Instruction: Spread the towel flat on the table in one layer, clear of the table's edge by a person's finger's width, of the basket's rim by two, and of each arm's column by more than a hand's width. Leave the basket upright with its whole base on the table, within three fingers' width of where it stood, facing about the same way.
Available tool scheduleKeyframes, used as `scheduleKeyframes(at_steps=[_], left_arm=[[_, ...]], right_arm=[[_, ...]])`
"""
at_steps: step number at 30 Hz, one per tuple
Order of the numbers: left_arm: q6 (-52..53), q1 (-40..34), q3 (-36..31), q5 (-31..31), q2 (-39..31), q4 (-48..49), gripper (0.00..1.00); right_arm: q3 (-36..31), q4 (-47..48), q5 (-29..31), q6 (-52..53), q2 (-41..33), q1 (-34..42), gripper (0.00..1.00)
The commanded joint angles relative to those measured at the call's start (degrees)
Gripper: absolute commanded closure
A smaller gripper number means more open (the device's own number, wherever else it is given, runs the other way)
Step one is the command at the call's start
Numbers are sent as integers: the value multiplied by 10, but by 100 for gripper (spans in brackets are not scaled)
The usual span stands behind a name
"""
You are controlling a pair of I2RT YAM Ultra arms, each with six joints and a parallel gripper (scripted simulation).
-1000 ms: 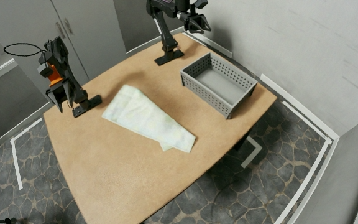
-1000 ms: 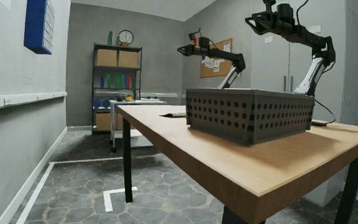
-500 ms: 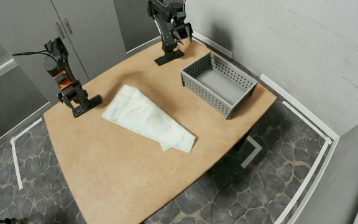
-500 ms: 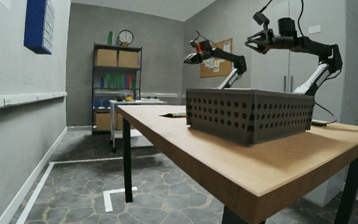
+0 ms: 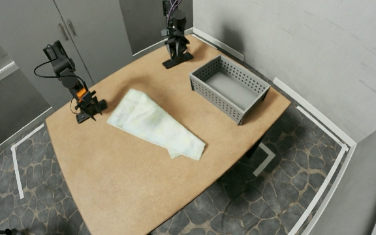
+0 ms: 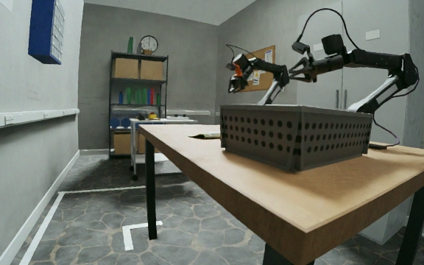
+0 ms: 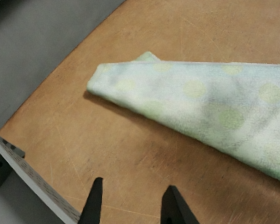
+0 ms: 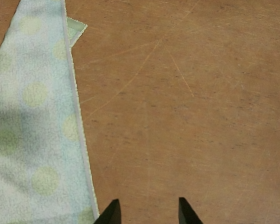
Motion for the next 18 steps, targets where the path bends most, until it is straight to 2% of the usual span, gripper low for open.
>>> scheduleKeyframes(at_steps=[1,11,13,18], left_arm=[[51,-44,-16,-16,-11,-43,66],[118,-217,-29,-87,61,-87,66],[118,-217,-29,-87,61,-87,66],[131,-303,-3,-120,131,-71,66]], right_arm=[[-19,-58,10,-4,24,25,66],[-72,-103,4,9,107,99,66],[-72,-103,4,9,107,99,66],[-106,-79,-4,20,168,138,66]])
